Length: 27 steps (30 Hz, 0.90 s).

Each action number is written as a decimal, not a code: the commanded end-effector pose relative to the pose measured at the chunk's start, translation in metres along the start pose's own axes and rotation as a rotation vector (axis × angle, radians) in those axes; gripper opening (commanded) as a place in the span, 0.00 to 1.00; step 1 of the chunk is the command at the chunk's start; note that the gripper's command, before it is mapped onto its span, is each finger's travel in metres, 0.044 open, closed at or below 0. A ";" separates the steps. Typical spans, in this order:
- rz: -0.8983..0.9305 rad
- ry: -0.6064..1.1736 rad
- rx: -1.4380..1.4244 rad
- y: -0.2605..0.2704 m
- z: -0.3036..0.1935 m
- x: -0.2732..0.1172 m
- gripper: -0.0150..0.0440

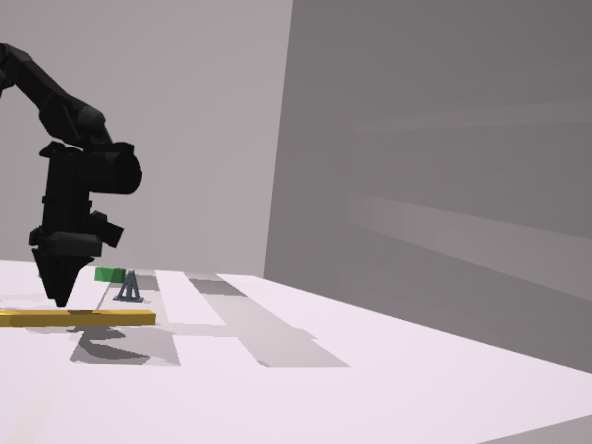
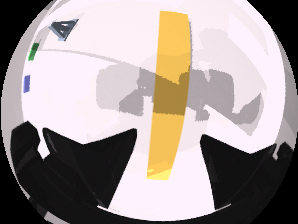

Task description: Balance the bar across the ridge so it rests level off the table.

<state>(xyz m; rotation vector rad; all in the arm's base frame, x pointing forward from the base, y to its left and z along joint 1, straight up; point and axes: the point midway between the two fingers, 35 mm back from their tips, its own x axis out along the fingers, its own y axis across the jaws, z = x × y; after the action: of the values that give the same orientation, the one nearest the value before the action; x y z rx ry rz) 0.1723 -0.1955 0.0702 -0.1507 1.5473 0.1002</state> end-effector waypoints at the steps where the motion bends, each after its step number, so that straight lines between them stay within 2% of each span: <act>1: 0.012 0.003 0.005 0.002 -0.001 0.008 0.79; 11: 0.012 0.003 0.005 0.003 -0.001 0.023 0.79; 27: 0.012 0.003 0.005 0.003 -0.001 0.024 0.79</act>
<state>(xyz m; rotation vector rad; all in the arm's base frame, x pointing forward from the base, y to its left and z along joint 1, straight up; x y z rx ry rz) 0.1711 -0.1941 0.0471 -0.1442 1.5537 0.1071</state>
